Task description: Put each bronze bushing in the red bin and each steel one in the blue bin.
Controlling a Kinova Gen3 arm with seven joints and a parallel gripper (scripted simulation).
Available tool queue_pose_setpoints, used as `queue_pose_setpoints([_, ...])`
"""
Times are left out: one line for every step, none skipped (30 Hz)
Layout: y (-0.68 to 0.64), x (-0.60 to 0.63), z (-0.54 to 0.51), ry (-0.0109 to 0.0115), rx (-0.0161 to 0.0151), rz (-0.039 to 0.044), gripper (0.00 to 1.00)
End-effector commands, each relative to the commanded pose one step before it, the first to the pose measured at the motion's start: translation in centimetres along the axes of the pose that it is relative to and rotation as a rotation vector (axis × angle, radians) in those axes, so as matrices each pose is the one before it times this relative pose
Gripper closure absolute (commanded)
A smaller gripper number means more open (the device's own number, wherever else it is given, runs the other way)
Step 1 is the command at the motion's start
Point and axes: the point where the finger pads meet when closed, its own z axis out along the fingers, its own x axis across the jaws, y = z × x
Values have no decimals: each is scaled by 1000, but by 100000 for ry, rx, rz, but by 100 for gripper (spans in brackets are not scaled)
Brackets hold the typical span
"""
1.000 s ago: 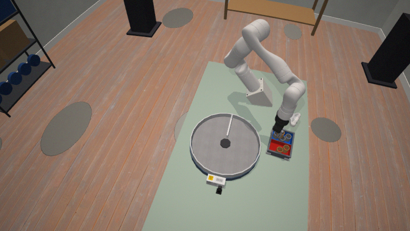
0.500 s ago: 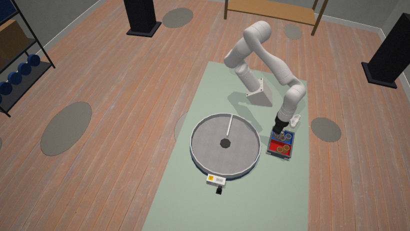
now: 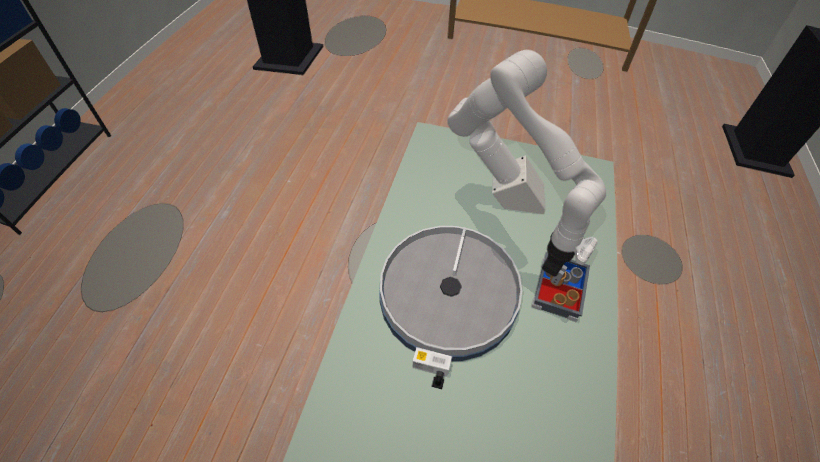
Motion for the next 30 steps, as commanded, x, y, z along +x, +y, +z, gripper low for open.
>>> queue_pose_setpoints([405, -146, 1836, -426, -1442, -75, 100])
queue_pose_setpoints([0, 0, 0, 0, 0, 0, 100])
queue_pose_setpoints([0, 0, 0, 0, 0, 0, 100])
queue_pose_setpoints([0, 0, 0, 0, 0, 0, 100])
queue_pose_setpoints([0, 0, 535, 0, -1, 0, 100])
queue_pose_setpoints([0, 0, 0, 0, 0, 0, 100])
queue_pose_setpoints([0, 0, 0, 0, 0, 0, 100])
queue_pose_setpoints([0, 0, 535, 0, -1, 0, 100])
queue_pose_setpoints([0, 0, 535, 0, -1, 0, 100])
queue_pose_setpoints([0, 0, 535, 0, -1, 0, 100])
queue_pose_setpoints([0, 0, 535, 0, -1, 0, 100])
queue_pose_setpoints([0, 0, 0, 0, 0, 0, 100])
queue_pose_setpoints([0, 0, 0, 0, 0, 0, 100])
queue_pose_setpoints([0, 0, 0, 0, 0, 0, 100])
queue_pose_setpoints([0, 0, 0, 0, 0, 0, 100])
queue_pose_setpoints([0, 0, 0, 0, 0, 0, 100])
queue_pose_setpoints([0, 0, 0, 0, 0, 0, 100])
queue_pose_setpoints([0, 0, 0, 0, 0, 0, 100])
queue_pose_setpoints([0, 0, 0, 0, 0, 0, 100])
queue_pose_setpoints([0, 0, 0, 0, 0, 0, 100])
queue_pose_setpoints([0, 0, 0, 0, 0, 0, 100])
queue_pose_setpoints([-15, 9, 73, 23, 81, 11, 100])
queue_pose_setpoints([0, 0, 0, 0, 0, 0, 100])
queue_pose_setpoints([0, 0, 0, 0, 0, 0, 100])
queue_pose_setpoints([1, -2, 125, -2, -9, -1, 100])
queue_pose_setpoints([1, -2, 125, -2, -9, -1, 100])
queue_pose_setpoints([1, -2, 125, -2, -9, -1, 100])
queue_pose_setpoints([1, -2, 125, -2, -9, -1, 100])
queue_pose_setpoints([0, 0, 0, 0, 0, 0, 100])
queue_pose_setpoints([0, 0, 0, 0, 0, 0, 100])
